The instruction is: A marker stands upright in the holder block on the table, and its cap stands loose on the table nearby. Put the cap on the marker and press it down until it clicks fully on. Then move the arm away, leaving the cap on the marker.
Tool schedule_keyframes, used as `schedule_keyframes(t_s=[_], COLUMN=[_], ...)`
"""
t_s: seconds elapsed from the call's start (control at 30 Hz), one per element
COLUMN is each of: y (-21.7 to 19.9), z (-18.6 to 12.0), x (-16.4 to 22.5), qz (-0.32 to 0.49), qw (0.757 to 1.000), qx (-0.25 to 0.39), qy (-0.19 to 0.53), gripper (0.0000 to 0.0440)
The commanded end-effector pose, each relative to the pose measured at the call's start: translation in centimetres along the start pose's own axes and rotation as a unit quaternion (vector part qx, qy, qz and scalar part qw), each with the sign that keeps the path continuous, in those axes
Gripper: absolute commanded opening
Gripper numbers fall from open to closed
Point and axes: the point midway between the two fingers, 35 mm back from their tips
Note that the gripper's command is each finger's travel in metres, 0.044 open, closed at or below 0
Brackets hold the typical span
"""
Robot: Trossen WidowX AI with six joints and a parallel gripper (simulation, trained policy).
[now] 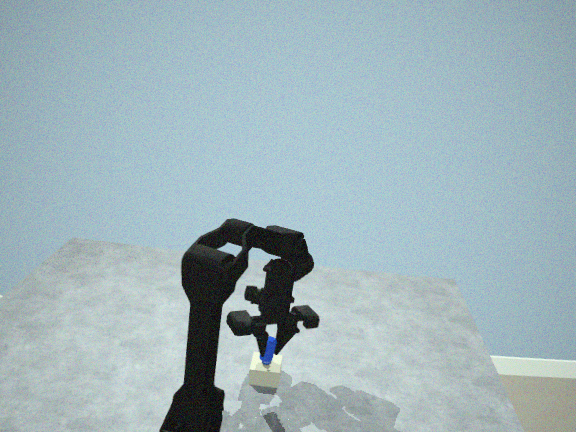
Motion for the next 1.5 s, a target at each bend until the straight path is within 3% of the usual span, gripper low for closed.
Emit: schedule_keyframes(t_s=[0.0, 0.8, 0.9, 1.23, 1.47], y=[0.0, -0.3, 0.2, 0.8, 0.4], z=[1.8, 1.9, 1.8, 1.1, -0.5], x=[0.8, 0.9, 1.1, 1.5, 1.1], qz=[-0.002, -0.015, -0.017, -0.025, -0.026], qw=[1.000, 1.000, 1.000, 1.000, 0.999], qx=[-0.011, 0.000, -0.005, 0.007, 0.038], qy=[0.026, 0.025, 0.025, 0.015, -0.010], gripper=[0.0108, 0.0150, 0.0189, 0.0440, 0.0440])
Point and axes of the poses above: the point midway between the two fingers, 35 mm back from their tips, its own z axis out along the fingers, its own y axis across the jaws, x = y × z, and after that the axes turned 3 degrees about z, right-handed
